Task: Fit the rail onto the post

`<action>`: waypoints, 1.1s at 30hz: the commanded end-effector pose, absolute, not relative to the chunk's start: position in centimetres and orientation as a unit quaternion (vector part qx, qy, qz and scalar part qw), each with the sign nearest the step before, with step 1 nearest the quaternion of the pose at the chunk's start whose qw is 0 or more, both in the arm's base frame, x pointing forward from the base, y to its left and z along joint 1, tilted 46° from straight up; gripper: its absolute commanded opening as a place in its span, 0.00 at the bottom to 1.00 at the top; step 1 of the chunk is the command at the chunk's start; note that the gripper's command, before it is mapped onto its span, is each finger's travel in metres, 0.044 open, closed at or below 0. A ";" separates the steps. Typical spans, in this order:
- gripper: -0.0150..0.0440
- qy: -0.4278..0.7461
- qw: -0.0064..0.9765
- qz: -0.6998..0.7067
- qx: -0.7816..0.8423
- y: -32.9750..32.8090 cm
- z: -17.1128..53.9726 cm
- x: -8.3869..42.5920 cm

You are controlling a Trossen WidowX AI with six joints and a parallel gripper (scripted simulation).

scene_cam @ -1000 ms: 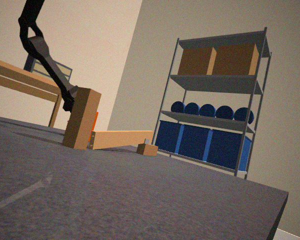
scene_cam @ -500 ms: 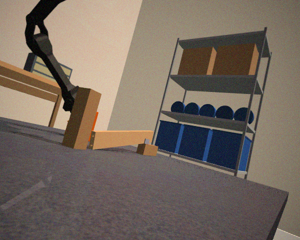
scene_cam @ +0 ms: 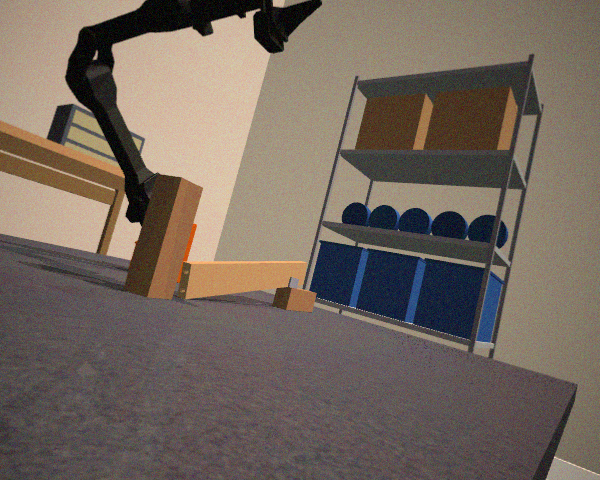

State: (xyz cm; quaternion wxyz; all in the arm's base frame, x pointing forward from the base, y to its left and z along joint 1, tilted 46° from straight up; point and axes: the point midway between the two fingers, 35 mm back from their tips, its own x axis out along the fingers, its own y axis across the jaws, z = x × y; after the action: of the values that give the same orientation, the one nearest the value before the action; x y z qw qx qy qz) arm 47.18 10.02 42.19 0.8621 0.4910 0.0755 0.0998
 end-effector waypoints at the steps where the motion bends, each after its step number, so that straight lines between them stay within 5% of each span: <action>1: 1.00 0.152 0.925 0.021 0.348 8.8 34.5 48.3; 8: 1.00 0.304 0.948 -0.045 0.086 6.4 23.4 47.0; 15: 1.00 0.470 0.857 -0.027 -0.208 3.3 14.3 43.1; 25: 1.00 0.647 0.506 0.157 -0.549 -1.8 6.3 35.4; 30: 1.00 0.669 0.274 0.291 -0.627 -3.8 4.7 31.1; 33: 1.00 0.667 0.225 0.319 -0.635 -4.2 4.5 30.2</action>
State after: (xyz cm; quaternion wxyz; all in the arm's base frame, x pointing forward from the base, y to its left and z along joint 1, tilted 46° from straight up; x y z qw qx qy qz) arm 34.53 -1.98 5.85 0.4738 -0.5630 0.6535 0.1775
